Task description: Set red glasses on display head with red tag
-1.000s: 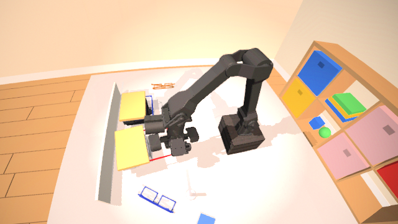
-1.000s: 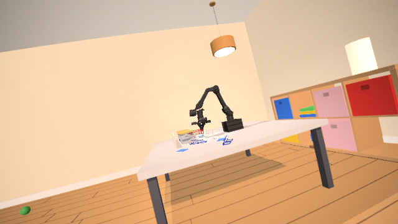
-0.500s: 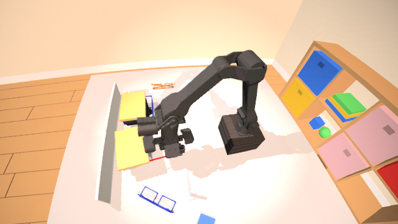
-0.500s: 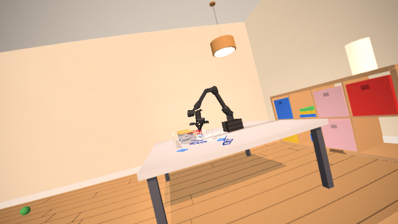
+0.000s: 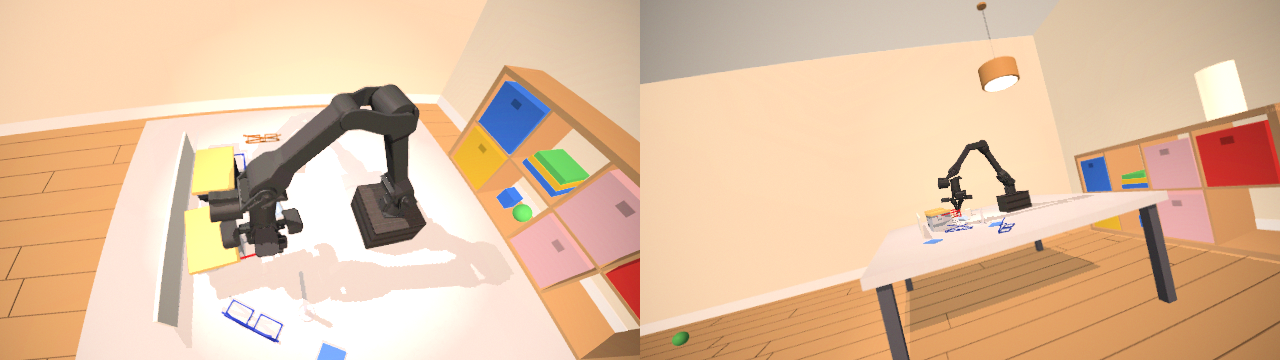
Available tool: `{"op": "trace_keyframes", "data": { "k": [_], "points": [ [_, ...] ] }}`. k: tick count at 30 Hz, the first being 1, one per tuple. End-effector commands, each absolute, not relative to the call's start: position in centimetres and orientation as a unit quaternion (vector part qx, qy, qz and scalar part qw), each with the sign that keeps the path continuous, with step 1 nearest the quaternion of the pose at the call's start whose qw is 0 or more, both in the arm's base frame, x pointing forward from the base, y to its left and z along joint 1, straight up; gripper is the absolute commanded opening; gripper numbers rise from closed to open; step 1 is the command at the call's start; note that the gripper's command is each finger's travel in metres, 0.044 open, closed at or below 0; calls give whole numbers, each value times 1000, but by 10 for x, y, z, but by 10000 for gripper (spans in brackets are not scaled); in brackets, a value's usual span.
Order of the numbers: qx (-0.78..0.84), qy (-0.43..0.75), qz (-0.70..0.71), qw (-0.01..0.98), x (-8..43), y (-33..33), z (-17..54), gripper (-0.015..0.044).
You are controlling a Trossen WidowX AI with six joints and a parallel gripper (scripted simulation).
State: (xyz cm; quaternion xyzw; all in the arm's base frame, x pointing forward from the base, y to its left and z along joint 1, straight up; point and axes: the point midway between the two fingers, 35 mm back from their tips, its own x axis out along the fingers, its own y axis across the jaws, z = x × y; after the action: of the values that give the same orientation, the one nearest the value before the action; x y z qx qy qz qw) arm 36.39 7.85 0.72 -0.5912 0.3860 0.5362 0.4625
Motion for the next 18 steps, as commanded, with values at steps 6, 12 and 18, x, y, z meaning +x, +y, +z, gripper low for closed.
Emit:
{"op": "trace_keyframes", "data": {
  "k": [6, 12, 18],
  "points": [
    [-592, 388, 534, 463, 377, 82, 8, 0],
    [-593, 387, 533, 463, 386, 84, 9, 0],
    [-593, 387, 533, 463, 390, 85, 9, 0]
  ]
}}
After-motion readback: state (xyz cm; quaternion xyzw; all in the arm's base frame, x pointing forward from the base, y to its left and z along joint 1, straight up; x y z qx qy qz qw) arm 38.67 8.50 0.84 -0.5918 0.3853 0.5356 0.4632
